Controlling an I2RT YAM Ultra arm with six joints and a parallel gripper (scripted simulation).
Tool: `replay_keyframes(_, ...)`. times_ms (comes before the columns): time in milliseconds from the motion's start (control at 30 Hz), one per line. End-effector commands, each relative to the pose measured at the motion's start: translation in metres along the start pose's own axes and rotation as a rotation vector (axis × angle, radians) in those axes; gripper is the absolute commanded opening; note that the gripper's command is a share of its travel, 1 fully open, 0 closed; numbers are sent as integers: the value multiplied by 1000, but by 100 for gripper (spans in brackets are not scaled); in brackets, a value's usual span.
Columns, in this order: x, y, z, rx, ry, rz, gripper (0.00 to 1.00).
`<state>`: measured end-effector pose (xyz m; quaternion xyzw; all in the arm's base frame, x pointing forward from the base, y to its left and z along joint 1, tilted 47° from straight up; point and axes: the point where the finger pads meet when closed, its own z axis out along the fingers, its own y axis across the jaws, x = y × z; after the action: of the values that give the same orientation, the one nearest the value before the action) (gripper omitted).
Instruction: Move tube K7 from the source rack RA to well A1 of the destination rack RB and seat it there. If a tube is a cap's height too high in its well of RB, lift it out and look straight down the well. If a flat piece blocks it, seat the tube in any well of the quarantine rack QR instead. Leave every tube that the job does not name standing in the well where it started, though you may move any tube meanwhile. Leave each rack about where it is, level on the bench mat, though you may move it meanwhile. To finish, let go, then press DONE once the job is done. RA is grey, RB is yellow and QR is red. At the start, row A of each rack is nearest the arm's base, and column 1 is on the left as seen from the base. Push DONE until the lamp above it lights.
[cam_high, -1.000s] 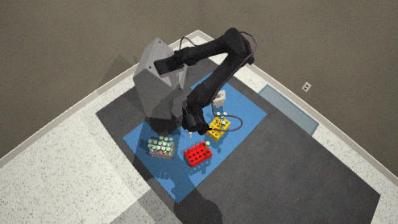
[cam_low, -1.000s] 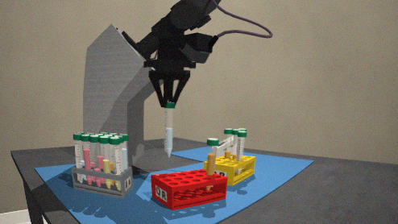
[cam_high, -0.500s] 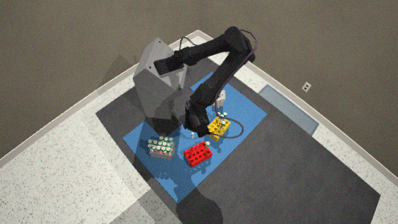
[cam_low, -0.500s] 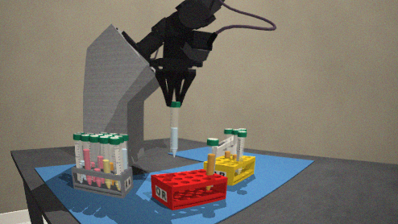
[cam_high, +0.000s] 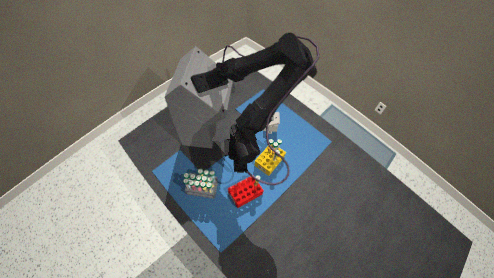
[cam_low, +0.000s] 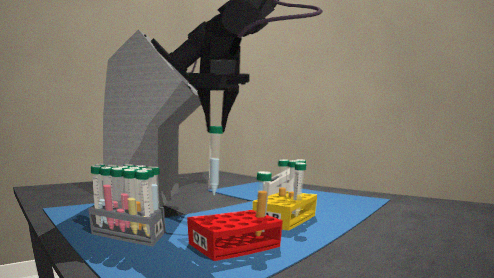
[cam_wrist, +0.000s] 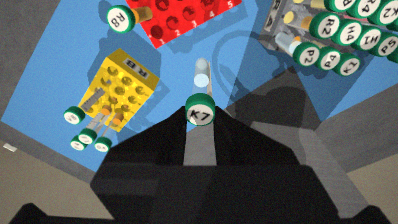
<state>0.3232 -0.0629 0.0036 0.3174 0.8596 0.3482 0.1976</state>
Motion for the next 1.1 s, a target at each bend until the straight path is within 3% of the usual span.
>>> replay_keyframes(0,-18,3,-10,1,-53,163,0)
replay_keyframes(133,-18,3,-10,-2,-53,296,0)
replay_keyframes(233,-18,3,-10,-3,-53,309,0)
replay_keyframes(300,-13,-9,-4,-1,-17,343,0)
replay_keyframes(867,-39,-50,-5,-6,-17,329,0)
replay_keyframes(1067,-45,-46,-7,-3,-27,319,0)
